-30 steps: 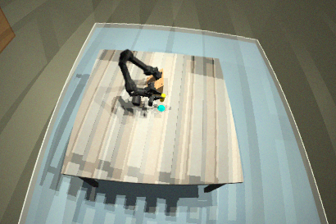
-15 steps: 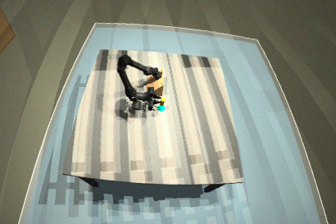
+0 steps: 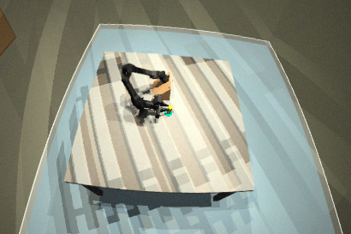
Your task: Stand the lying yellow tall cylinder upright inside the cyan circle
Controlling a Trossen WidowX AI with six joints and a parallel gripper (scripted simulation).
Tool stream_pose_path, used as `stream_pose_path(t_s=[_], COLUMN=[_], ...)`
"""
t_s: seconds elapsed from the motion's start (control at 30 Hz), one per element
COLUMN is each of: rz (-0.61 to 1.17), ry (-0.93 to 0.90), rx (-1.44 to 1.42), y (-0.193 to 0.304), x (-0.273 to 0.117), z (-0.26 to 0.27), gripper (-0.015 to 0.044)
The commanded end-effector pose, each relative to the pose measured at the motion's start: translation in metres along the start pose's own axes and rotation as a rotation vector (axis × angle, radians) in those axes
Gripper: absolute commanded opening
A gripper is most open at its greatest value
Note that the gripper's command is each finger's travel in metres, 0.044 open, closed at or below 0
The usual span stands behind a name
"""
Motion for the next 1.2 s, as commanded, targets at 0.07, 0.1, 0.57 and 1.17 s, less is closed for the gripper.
stream_pose_path(t_s=[0.07, 0.1, 0.57, 1.17], rz=[0.005, 0.005, 0.005, 0.008], ry=[0.003, 0.003, 0.003, 0.007], rx=[-0.004, -0.004, -0.004, -0.013], y=[0.005, 0.005, 0.005, -0.066], x=[0.0, 0.0, 0.0, -0.015], z=[-0.002, -0.002, -0.002, -0.009], gripper=[0.0105, 0.0105, 0.0341, 0.04])
Point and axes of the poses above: the point midway between the two fingers, 35 mm back from their tips, its own x axis out along the fingers, its own z axis across the jaws, y = z × x, the point moved 4 cm from there along -x, back along the fingers, and after that the axes turned 6 degrees about -x, right-handed, at the moved point
